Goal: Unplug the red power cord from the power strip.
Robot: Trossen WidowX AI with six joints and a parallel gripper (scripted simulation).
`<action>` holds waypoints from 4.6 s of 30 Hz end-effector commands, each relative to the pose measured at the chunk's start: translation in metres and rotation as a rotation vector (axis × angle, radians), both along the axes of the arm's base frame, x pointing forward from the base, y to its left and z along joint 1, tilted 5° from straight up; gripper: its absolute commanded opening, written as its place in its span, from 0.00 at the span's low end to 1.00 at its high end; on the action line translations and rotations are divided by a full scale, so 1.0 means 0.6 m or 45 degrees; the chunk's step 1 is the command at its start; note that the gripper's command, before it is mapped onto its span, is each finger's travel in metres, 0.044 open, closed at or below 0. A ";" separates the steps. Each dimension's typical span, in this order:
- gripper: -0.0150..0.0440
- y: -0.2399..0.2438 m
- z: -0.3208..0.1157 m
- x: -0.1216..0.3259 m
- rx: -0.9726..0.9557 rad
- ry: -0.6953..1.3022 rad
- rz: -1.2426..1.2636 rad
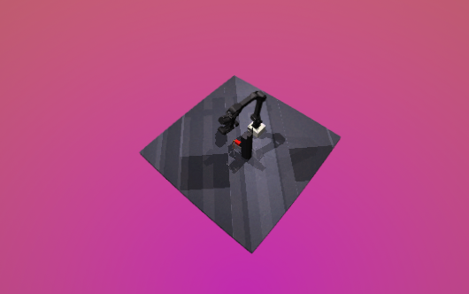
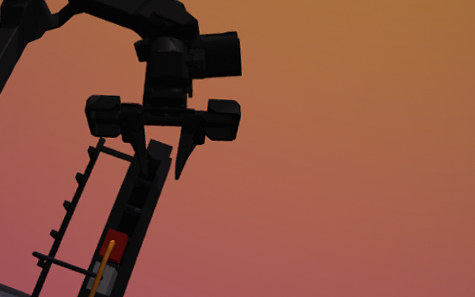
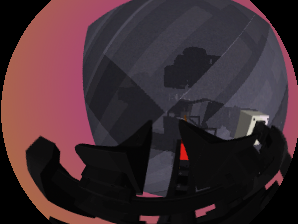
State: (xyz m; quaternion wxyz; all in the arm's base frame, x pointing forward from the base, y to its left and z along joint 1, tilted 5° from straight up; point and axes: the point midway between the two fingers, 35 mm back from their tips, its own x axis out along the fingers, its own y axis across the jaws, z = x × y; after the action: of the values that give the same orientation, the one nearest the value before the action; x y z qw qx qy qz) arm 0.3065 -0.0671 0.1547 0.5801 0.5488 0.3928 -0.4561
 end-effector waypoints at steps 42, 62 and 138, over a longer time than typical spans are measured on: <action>0.53 0.133 -0.091 -0.049 0.189 0.386 0.167; 0.35 0.133 -0.107 -0.049 0.181 0.387 0.171; 1.00 -0.033 -0.099 -0.037 0.178 0.386 0.165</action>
State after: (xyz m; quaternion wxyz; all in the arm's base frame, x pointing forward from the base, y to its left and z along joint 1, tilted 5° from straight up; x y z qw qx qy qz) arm 0.2835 -0.0845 0.0936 0.5001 0.4886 0.5417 -0.4666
